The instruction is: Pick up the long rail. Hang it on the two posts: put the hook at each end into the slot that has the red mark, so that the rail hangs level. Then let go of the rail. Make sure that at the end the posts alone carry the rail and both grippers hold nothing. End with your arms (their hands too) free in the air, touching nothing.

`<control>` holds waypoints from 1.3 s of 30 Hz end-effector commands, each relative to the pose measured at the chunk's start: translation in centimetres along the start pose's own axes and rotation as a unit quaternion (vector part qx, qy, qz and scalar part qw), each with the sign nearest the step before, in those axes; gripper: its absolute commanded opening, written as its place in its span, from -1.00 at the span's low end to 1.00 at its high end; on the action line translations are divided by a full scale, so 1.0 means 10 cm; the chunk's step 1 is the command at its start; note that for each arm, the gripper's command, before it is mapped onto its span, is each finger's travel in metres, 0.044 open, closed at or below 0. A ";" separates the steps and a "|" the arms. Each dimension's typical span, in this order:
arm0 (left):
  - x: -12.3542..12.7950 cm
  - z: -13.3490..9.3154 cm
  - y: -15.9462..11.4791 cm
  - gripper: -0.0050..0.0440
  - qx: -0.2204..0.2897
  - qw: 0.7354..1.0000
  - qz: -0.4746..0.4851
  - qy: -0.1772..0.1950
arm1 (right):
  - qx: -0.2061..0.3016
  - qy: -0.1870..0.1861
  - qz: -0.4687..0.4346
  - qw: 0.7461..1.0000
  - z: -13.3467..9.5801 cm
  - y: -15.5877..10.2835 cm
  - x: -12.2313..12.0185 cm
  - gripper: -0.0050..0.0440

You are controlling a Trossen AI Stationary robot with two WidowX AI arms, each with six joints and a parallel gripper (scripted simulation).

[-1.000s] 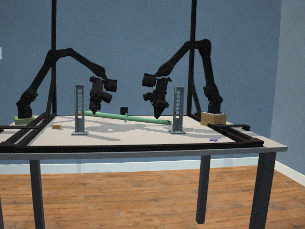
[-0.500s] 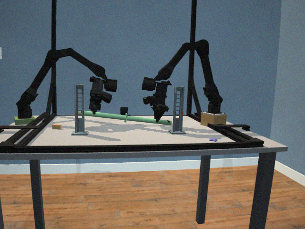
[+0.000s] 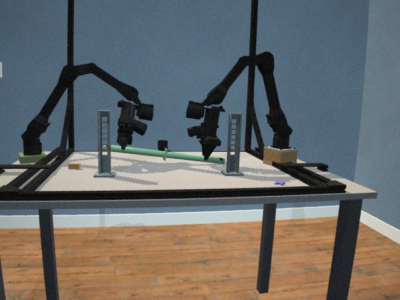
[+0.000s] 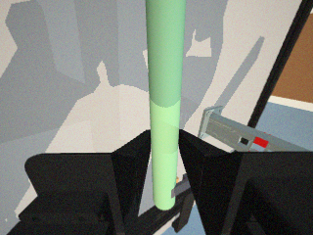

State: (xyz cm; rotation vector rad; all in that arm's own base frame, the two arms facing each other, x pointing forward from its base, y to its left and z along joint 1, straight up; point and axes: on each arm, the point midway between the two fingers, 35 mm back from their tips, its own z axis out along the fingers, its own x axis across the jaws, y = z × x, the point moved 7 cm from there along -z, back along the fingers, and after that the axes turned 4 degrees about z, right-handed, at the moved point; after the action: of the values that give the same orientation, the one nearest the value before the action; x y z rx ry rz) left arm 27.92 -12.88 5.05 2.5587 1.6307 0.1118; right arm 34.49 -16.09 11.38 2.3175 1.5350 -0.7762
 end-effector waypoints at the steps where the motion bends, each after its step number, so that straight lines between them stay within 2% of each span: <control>1: 0.00 0.04 -0.01 -0.80 0.007 1.000 0.001 0.001 | -0.001 -0.003 0.000 1.000 -0.01 0.00 -0.01 -0.80; 17: 0.00 0.04 -0.01 -0.80 0.008 1.000 0.001 0.001 | -0.001 -0.003 0.001 1.000 -0.01 0.00 -0.01 -0.80; 29: 0.04 -0.35 0.12 -0.80 0.054 0.999 -0.001 -0.004 | -0.045 0.003 0.030 0.999 0.01 -0.08 -0.04 -0.80; 39: 0.05 -0.38 0.12 -0.80 0.057 0.998 -0.001 -0.004 | -0.048 0.003 0.032 0.998 0.02 -0.08 -0.04 -0.80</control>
State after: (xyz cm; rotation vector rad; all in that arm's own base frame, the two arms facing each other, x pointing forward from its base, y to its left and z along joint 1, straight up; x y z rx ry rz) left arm 28.65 -12.85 8.58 2.6409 1.6848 0.0032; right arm 33.82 -16.22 11.28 2.2910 1.4649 -0.6686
